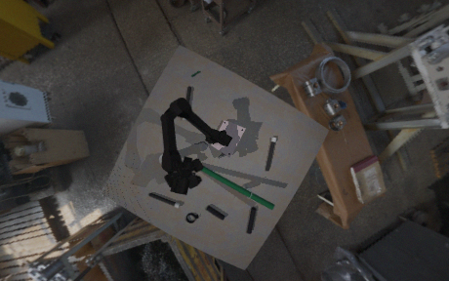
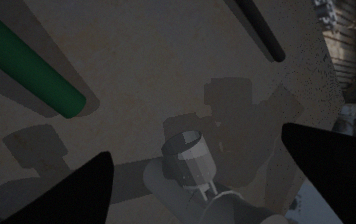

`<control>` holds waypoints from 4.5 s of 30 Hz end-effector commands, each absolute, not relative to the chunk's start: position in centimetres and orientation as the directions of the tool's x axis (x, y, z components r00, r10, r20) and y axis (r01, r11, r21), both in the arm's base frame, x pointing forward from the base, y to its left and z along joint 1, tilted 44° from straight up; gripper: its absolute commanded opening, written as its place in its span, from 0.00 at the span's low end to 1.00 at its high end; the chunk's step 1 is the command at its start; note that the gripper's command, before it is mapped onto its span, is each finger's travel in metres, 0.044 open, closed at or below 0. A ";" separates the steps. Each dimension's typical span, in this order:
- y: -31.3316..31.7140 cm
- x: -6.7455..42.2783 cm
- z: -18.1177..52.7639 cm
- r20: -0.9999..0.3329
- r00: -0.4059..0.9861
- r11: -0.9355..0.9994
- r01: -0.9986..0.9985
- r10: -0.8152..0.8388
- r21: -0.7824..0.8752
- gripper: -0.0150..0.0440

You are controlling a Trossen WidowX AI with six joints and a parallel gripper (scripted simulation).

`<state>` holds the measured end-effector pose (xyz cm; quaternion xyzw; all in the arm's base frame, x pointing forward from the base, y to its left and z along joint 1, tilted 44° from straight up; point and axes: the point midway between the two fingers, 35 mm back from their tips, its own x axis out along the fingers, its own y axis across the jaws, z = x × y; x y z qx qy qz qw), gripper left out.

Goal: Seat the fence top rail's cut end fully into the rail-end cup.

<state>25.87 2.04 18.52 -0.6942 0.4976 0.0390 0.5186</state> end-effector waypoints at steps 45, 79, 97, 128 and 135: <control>-6.6 27.7 15.9 -0.534 0.501 -0.180 -0.822 -0.682 -0.541 1.00; -9.1 29.1 14.5 -0.521 0.507 -0.190 -0.817 -0.686 -0.545 0.51; -9.0 28.2 14.3 -0.555 0.518 -0.252 -0.837 -0.651 -0.487 0.25; -8.9 26.2 14.2 -0.628 0.525 -0.386 -0.850 -0.574 -0.359 0.25; -9.0 25.8 14.2 -0.644 0.524 -0.415 -0.848 -0.557 -0.330 0.25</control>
